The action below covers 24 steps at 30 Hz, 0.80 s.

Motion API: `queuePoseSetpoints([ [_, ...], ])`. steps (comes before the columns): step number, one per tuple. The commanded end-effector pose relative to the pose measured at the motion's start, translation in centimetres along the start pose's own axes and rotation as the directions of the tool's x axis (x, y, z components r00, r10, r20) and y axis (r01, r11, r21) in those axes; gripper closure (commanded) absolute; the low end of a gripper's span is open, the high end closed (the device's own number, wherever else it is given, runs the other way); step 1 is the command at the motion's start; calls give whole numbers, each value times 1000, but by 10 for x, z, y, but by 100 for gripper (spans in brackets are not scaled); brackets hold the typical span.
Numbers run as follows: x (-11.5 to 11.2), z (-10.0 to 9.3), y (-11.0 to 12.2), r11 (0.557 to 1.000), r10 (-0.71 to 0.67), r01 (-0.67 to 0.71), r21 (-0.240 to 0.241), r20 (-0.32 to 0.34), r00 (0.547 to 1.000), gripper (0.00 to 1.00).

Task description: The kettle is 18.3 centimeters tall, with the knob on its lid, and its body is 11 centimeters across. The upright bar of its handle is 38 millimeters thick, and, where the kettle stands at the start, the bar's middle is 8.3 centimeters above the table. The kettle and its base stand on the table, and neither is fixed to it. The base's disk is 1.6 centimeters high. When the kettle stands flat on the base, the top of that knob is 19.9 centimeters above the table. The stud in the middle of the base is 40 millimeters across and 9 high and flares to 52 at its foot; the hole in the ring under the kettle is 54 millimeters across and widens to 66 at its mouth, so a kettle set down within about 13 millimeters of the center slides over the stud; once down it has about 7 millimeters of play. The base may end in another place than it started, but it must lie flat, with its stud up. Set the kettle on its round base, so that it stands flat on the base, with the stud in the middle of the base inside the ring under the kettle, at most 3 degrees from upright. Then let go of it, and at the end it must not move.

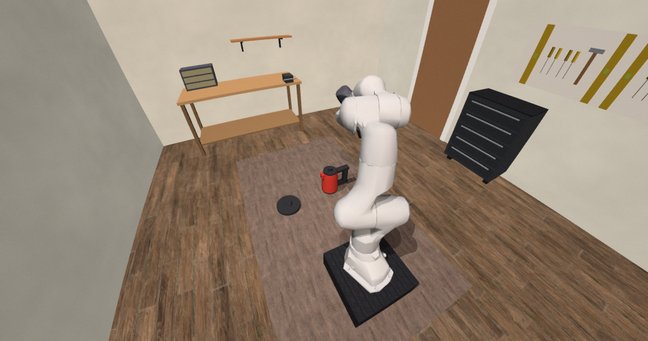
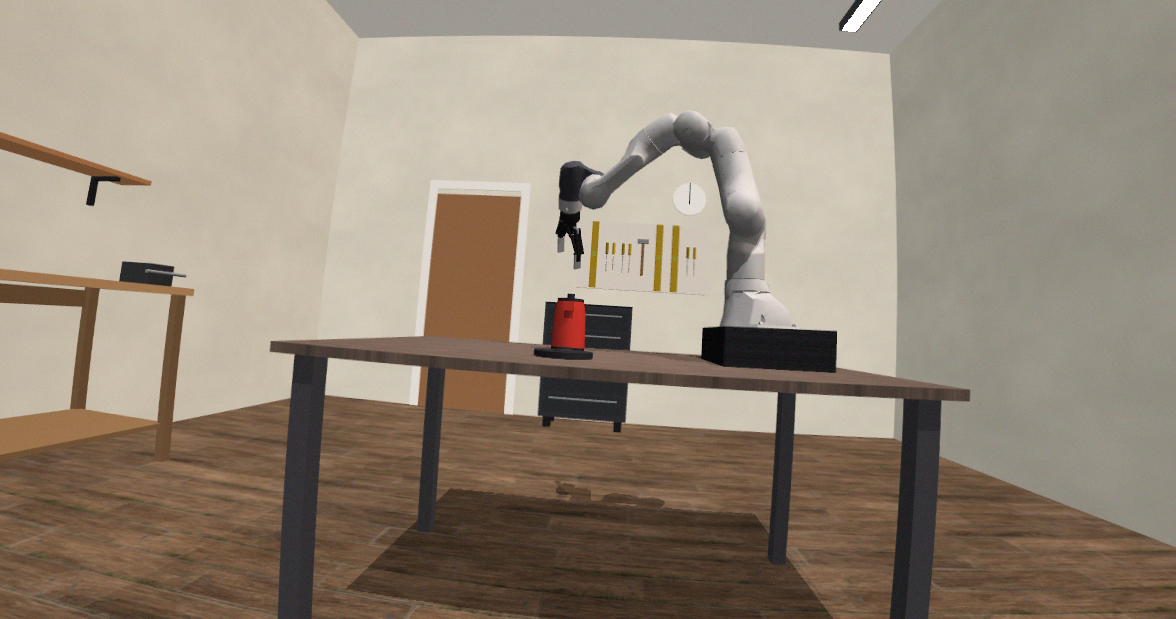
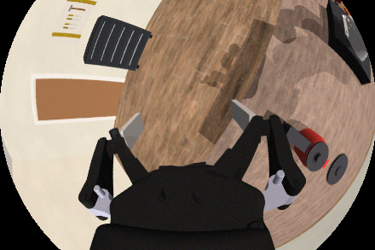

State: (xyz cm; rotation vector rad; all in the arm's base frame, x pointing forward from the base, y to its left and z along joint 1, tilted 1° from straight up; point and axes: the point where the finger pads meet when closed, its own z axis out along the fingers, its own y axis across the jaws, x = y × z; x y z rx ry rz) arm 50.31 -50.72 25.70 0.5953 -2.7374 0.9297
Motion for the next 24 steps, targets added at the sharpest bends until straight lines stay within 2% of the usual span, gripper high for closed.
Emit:
queuePoseSetpoints([
  [1,0,0,0,1000,0,0,0,0,1000,0],
  [17,0,0,0,1000,0,0,0,0,1000,0],
  [18,0,0,0,1000,0,0,0,0,1000,53],
  [24,-1,-1,4,1000,-16,16,-11,6,1000,53],
])
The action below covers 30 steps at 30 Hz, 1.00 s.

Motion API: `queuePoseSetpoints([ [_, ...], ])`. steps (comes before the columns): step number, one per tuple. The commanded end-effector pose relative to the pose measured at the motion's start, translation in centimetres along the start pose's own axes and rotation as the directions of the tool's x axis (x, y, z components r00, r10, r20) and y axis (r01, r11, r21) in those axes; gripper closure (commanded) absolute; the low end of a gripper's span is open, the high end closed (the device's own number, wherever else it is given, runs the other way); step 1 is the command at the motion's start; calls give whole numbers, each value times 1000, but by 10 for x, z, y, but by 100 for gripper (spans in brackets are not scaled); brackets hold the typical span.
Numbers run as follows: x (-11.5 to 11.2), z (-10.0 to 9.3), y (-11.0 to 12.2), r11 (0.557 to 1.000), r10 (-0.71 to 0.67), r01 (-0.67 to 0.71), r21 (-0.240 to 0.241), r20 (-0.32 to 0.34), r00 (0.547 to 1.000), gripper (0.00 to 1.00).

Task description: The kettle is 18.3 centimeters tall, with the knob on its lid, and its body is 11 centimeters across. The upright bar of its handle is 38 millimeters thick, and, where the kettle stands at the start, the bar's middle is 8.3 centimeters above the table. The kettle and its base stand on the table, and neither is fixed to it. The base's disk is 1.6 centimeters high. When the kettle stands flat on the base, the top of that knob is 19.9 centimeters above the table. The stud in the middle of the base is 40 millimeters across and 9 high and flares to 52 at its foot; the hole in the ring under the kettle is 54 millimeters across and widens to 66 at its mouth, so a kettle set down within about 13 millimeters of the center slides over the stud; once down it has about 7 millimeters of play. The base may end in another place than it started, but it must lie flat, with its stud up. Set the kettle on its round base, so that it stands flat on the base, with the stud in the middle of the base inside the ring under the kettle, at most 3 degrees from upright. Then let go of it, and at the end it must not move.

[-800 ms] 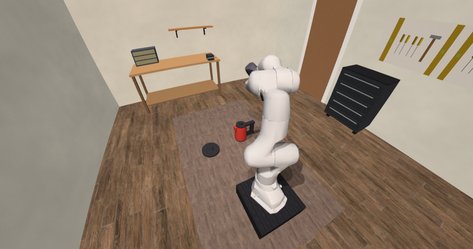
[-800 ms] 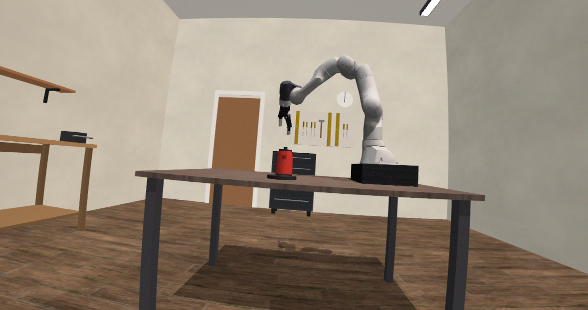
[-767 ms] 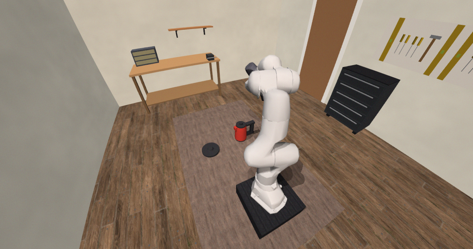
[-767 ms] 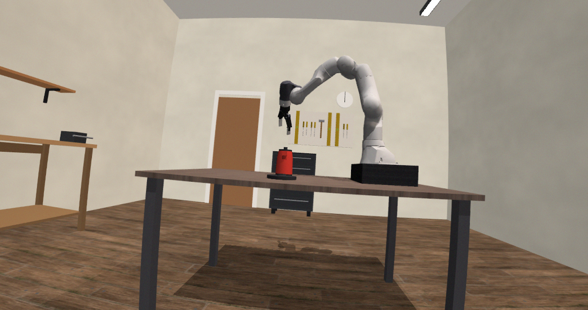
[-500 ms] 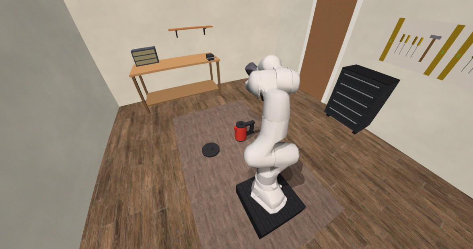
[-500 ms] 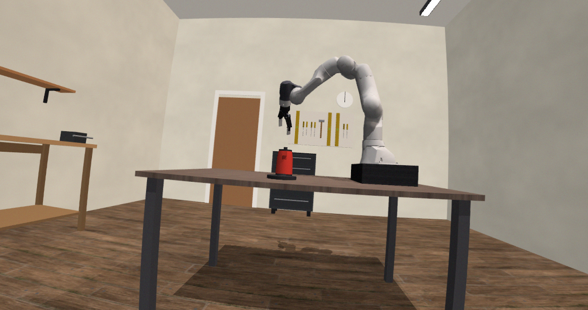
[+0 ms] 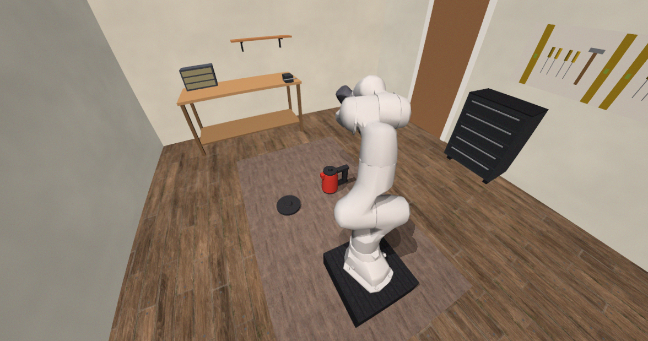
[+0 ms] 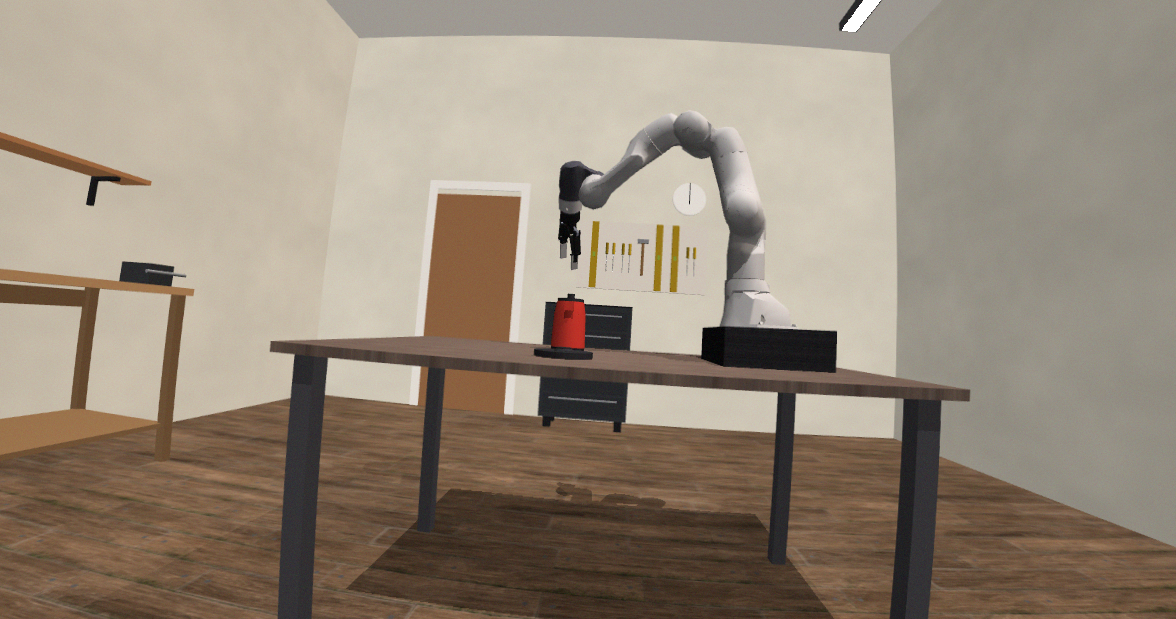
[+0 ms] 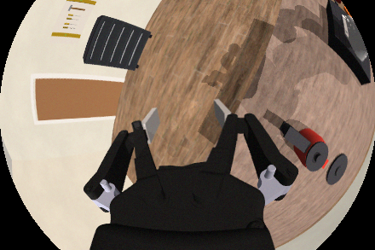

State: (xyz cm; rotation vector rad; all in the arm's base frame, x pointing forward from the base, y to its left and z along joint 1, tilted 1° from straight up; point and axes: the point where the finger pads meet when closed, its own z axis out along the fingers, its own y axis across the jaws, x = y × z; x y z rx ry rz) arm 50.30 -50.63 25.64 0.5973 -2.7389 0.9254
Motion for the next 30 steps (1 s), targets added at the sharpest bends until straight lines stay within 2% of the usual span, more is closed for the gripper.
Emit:
queuePoseSetpoints([
  [1,-2,-2,4,1000,-22,22,-13,7,1000,53],
  [8,-10,-9,28,989,-123,126,-73,50,991,53],
  [10,-10,-9,28,989,-123,126,-73,50,991,53],
  [14,-19,-17,51,967,-215,226,-119,103,971,53],
  [20,-36,-36,93,894,-374,415,-172,226,900,53],
  [25,-51,-56,130,840,-444,512,-179,314,839,53],
  [27,-51,-56,130,840,-444,512,-179,314,839,53],
  [28,-54,-61,137,805,-486,567,-175,354,799,53],
  [30,-60,-69,151,783,-507,599,-169,386,771,53],
])
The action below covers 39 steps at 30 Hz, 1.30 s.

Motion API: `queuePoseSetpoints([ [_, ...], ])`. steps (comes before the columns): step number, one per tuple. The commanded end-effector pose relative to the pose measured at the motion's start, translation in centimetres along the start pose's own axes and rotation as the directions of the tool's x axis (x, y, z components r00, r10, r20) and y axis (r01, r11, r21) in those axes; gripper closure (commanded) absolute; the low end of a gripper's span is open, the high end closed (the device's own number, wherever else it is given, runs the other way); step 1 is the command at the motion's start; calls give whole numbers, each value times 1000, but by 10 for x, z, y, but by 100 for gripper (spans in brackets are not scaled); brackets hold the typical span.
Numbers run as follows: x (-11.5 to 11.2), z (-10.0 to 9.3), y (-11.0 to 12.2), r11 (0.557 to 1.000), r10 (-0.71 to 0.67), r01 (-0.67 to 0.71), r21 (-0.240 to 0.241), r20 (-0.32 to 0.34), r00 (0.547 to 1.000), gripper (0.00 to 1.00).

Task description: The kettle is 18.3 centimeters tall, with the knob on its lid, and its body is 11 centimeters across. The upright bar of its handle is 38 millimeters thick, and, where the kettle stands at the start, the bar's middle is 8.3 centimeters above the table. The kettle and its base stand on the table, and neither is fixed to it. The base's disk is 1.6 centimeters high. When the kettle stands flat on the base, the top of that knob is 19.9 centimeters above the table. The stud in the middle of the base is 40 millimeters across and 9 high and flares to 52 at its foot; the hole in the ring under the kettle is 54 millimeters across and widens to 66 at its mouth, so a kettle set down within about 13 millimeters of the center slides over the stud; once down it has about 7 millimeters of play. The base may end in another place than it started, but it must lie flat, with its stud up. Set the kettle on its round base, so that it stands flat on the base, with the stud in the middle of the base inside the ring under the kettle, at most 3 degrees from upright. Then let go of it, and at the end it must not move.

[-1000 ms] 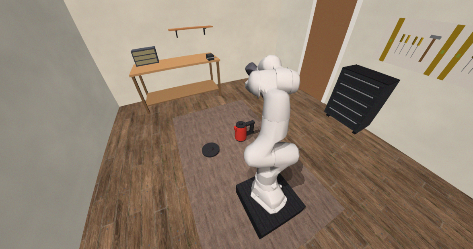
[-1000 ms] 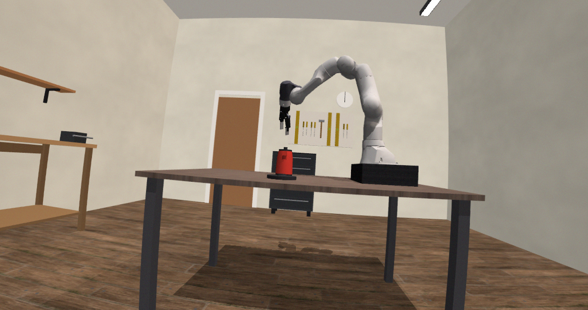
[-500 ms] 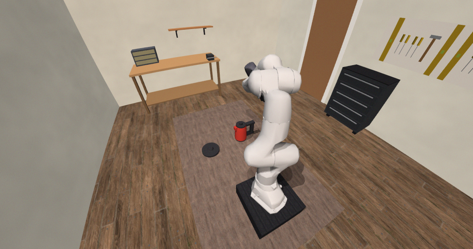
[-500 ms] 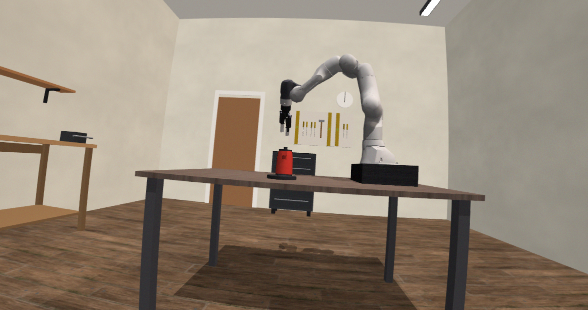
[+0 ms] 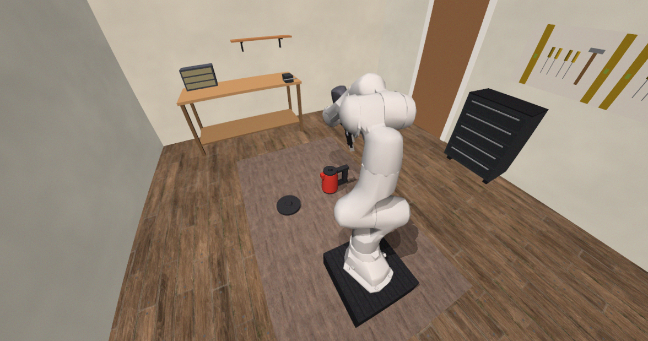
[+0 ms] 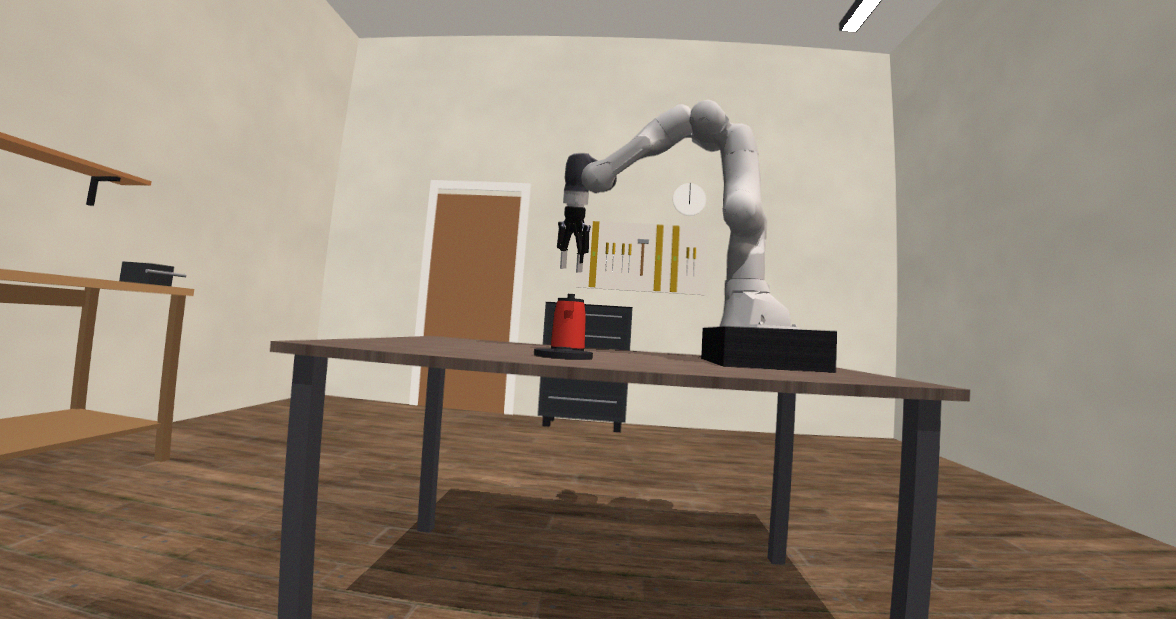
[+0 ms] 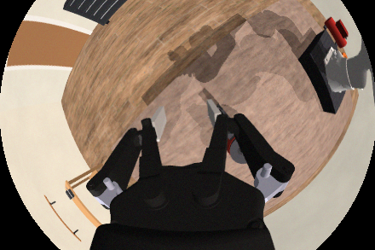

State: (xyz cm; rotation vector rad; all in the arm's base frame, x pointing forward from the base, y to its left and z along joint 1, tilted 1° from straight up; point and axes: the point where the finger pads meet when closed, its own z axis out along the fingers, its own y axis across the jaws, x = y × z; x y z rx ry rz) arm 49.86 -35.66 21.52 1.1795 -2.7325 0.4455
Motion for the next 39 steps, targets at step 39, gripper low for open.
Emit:
queuePoseSetpoints([
  [39,-69,-22,73,808,-554,588,-21,308,773,53],
])
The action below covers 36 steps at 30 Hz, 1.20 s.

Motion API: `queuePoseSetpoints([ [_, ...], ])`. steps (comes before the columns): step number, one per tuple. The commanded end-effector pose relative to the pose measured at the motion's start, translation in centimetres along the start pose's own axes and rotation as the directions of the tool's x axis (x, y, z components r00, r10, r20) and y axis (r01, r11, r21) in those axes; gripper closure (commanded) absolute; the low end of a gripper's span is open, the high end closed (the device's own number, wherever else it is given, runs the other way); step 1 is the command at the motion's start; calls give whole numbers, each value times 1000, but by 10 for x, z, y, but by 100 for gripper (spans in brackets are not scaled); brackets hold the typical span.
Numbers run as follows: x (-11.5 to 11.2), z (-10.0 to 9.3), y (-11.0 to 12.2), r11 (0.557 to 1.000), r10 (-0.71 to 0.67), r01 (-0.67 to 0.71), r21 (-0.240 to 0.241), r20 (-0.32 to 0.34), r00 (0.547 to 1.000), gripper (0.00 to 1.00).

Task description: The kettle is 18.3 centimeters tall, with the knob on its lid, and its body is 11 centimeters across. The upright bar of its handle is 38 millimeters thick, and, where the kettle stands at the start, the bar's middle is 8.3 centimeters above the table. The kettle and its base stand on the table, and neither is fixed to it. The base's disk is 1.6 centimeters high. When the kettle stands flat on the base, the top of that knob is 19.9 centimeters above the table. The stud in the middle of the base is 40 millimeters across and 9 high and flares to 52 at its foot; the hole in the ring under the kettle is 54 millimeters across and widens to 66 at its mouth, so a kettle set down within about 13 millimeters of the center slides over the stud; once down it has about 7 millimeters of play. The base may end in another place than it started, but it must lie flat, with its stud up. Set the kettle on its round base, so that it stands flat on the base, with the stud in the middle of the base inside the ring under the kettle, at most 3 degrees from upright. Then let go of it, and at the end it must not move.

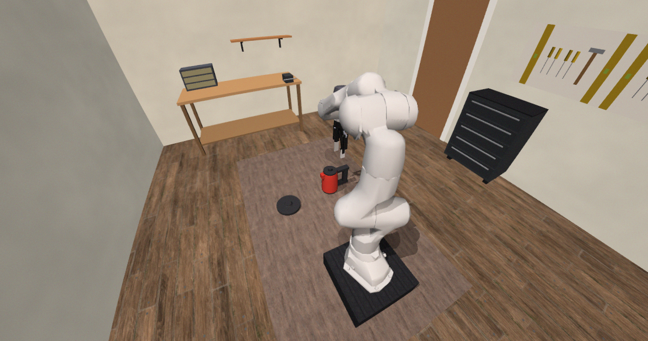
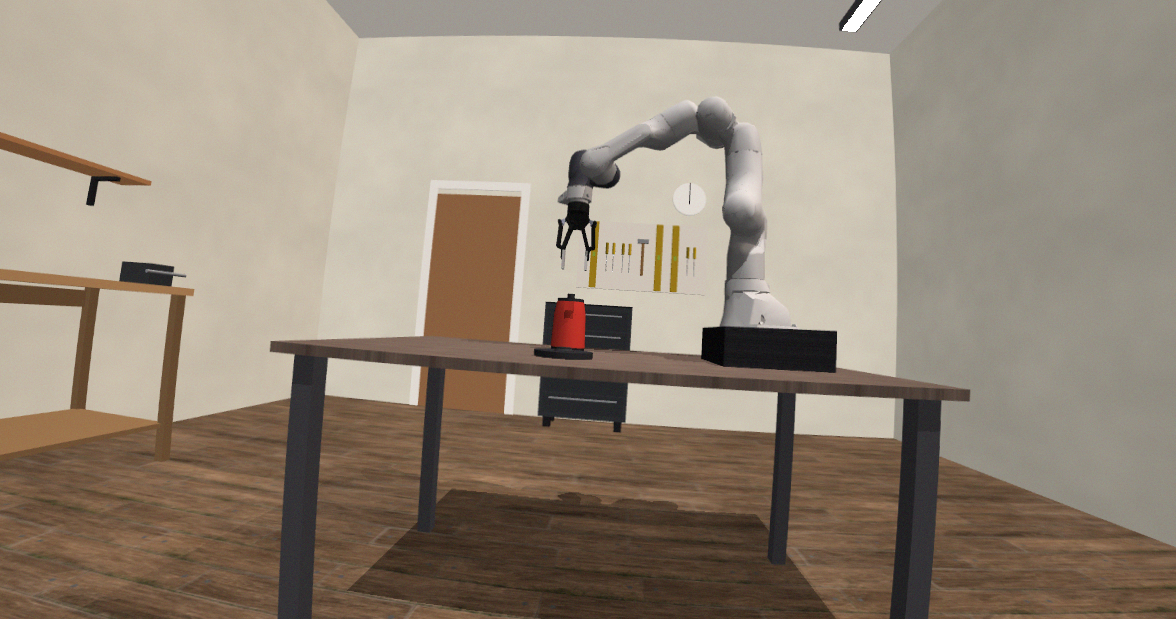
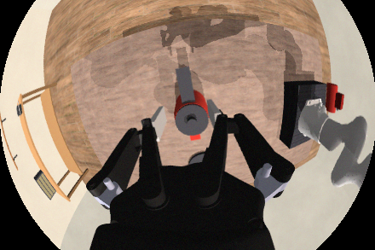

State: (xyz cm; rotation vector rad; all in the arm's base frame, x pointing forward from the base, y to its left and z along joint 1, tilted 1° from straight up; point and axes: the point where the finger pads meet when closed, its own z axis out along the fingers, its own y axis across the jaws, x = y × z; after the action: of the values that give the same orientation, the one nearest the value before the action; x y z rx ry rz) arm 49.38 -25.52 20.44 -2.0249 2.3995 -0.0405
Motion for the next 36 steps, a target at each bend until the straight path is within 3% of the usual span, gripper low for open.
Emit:
queuePoseSetpoints([
  [1,0,1,1,999,-41,41,-4,7,999,53],
  [26,0,3,1,999,-41,41,-4,7,999,53],
  [36,0,35,1,999,-41,41,-4,7,999,53],
])
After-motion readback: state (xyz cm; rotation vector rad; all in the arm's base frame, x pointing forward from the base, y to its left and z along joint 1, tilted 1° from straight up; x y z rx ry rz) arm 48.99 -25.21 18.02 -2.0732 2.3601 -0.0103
